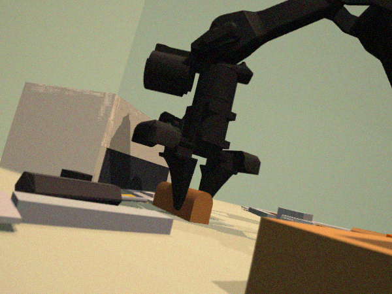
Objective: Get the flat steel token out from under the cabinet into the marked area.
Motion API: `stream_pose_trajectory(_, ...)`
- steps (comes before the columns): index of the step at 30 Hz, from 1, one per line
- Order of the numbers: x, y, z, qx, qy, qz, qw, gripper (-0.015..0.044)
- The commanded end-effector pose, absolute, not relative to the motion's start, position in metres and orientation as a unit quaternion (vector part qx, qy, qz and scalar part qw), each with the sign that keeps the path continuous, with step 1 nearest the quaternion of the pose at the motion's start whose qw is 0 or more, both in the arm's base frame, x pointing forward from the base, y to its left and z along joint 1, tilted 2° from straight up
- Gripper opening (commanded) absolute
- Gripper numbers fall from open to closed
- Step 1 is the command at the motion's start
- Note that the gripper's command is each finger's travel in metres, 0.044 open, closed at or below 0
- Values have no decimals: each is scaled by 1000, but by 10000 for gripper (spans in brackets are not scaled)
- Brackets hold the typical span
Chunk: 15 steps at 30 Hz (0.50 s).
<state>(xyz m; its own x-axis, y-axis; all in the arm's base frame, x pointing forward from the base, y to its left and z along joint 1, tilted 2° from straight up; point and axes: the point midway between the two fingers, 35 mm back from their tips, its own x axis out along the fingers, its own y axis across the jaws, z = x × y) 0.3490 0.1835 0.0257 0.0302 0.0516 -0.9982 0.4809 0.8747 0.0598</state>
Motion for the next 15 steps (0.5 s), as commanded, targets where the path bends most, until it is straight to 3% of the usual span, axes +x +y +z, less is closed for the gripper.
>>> stream_pose_trajectory(1, 347, 179, 24, 194, 679, -158, 690, 0)
stream_pose_trajectory(15, 330, 191, 24, 194, 680, -158, 690, 0)
